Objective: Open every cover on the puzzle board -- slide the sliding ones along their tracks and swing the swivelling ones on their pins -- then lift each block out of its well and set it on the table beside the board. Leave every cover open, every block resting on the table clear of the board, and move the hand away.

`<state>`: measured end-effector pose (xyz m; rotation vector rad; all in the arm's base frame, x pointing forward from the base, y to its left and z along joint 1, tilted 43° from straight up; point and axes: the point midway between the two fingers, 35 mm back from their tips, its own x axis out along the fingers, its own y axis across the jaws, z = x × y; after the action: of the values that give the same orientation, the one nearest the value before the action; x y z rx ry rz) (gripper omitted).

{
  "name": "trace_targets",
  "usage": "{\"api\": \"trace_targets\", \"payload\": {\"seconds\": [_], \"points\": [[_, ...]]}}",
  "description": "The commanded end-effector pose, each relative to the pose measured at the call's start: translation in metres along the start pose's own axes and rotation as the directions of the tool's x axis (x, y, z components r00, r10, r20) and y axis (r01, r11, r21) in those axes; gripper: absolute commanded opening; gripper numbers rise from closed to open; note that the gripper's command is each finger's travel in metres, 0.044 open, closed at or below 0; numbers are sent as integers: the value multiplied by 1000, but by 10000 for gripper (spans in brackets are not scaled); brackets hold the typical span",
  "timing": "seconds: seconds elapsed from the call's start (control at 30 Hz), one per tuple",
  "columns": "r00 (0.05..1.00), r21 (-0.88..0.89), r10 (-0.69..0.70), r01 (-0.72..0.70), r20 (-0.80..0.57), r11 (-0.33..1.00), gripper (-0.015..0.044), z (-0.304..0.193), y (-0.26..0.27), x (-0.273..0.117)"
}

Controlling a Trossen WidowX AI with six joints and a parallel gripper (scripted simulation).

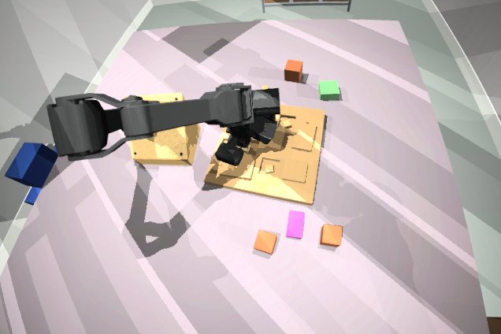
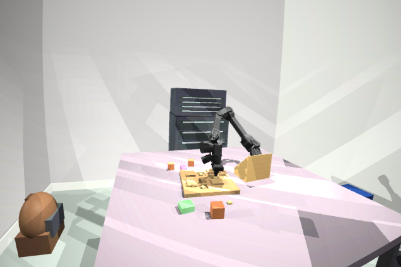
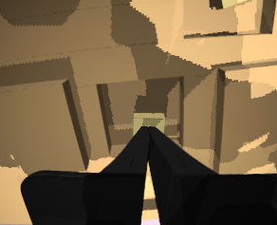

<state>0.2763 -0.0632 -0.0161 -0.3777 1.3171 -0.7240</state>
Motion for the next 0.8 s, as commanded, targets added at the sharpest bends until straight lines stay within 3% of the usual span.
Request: {"api": "trace_targets", "payload": {"seconds": [0.0, 0.77], "points": [[1000, -8, -8, 8, -4, 1000, 0, -2, -2, 4], [1000, 9, -8, 8, -3, 1000, 0, 8, 4, 7]]}}
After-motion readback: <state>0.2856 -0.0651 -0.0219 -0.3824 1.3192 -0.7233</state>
